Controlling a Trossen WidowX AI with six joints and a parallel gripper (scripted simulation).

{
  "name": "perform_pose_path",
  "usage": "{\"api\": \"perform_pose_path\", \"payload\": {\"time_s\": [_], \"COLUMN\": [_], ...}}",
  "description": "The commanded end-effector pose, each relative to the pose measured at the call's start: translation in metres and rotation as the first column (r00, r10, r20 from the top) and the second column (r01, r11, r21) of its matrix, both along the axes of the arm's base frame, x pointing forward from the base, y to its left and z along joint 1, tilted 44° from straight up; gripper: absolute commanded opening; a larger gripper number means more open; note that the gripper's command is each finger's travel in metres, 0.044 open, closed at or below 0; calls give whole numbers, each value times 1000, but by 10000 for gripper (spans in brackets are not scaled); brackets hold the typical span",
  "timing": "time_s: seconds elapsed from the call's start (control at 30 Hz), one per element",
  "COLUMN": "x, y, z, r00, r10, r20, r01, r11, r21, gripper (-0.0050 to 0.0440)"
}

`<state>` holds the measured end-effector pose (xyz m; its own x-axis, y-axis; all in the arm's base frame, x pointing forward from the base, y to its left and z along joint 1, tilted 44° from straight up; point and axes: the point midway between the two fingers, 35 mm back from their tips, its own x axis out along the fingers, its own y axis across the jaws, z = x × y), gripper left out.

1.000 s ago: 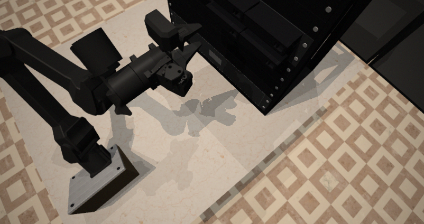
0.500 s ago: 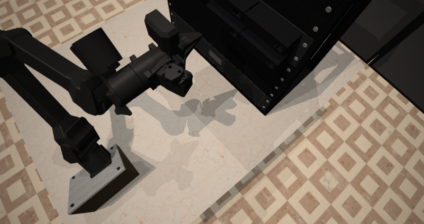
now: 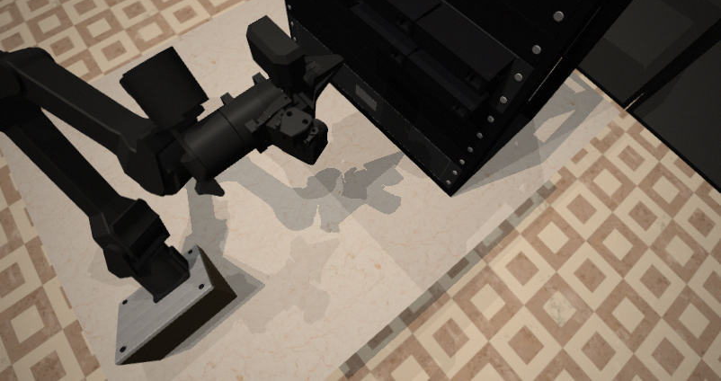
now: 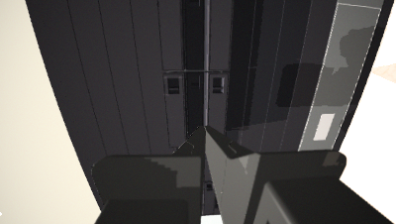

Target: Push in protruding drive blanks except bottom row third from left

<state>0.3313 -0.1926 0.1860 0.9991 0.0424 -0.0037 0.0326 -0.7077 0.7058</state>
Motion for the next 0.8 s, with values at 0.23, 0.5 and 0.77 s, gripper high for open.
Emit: {"api": "perform_pose_path", "payload": {"time_s": [0.23,0.5,0.77], "x": [21,36,65], "y": [-11,-14,-13], "z": [28,36,36], "r00": [1000,1000,1000], "r10": [-3,-3,-3], "r20": [10,10,10], "r01": [3,3,3], "r11": [1000,1000,1000], "r21": [-15,-15,-15], "gripper": [0,0,0]}}
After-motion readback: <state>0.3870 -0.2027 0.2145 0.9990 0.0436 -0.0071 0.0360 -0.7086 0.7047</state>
